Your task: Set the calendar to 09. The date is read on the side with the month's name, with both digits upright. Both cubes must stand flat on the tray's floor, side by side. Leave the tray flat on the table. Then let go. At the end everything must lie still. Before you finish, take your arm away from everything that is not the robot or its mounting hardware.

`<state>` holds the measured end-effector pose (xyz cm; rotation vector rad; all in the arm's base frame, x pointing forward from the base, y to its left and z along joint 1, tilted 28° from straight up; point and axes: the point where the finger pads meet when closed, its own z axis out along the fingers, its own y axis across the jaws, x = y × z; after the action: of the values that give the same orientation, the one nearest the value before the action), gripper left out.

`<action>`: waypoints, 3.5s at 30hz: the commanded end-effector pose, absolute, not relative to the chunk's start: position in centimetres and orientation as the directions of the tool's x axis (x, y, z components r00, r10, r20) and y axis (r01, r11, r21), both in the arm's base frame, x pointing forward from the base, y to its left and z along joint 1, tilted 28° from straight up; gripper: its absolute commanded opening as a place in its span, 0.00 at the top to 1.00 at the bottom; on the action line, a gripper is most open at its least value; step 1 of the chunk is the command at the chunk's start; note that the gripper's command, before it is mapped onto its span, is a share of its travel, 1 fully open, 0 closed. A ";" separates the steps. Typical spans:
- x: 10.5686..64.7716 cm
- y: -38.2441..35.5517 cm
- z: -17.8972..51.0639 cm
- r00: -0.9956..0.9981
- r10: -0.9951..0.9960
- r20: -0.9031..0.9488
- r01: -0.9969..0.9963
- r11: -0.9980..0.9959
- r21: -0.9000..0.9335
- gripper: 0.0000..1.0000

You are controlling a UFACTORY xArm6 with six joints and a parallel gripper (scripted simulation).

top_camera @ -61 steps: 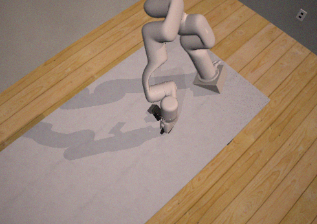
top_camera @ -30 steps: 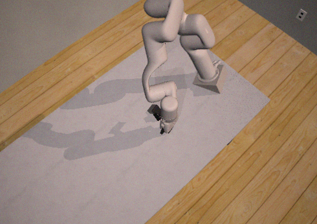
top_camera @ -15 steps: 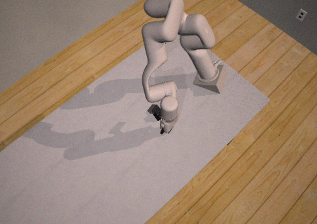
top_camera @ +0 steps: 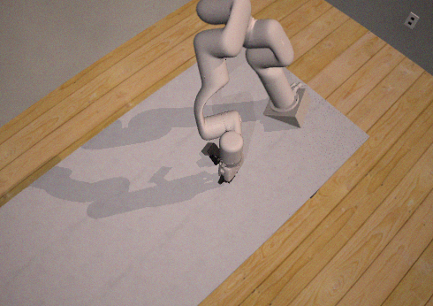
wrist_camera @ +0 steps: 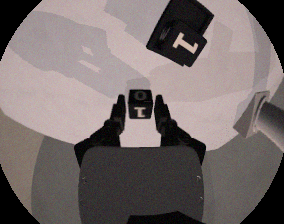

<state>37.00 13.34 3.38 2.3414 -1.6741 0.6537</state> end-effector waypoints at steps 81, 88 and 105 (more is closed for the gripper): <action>34.9 16.8 11.1 0.657 -0.604 0.452 -0.714 -0.691 0.113 0.00; 35.0 16.8 10.9 0.798 -0.436 0.416 -0.551 -0.808 0.210 0.00; 35.0 16.6 10.5 0.965 0.009 0.262 -0.096 -0.918 0.385 0.00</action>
<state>34.92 16.54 10.53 2.7047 -0.2539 0.4156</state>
